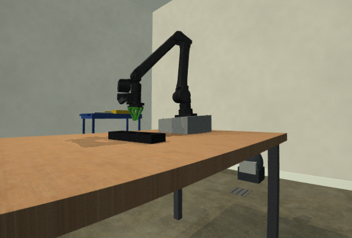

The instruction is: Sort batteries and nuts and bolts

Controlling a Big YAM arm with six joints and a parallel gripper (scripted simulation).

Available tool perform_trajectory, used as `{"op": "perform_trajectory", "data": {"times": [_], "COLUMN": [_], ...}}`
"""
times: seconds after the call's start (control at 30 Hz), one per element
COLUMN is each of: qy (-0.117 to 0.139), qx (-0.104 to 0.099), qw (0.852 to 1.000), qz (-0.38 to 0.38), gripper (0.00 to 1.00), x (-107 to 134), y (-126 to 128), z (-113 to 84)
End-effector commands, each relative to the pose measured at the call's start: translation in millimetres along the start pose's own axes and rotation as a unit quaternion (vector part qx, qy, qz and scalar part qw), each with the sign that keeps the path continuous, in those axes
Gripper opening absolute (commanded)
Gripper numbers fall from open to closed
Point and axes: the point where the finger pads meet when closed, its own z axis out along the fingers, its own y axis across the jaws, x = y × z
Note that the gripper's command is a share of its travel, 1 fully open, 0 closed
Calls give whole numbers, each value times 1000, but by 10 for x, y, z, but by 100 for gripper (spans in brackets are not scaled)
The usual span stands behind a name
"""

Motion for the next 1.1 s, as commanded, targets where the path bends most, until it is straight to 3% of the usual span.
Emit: {"op": "perform_trajectory", "data": {"times": [0.0,1.07], "qy": [4,5], "qx": [-6,-4], "qw": [999,999], "qz": [-50,-46], "gripper": [23,23], "x": [73,110], "y": [43,41], "z": [46,86]}}
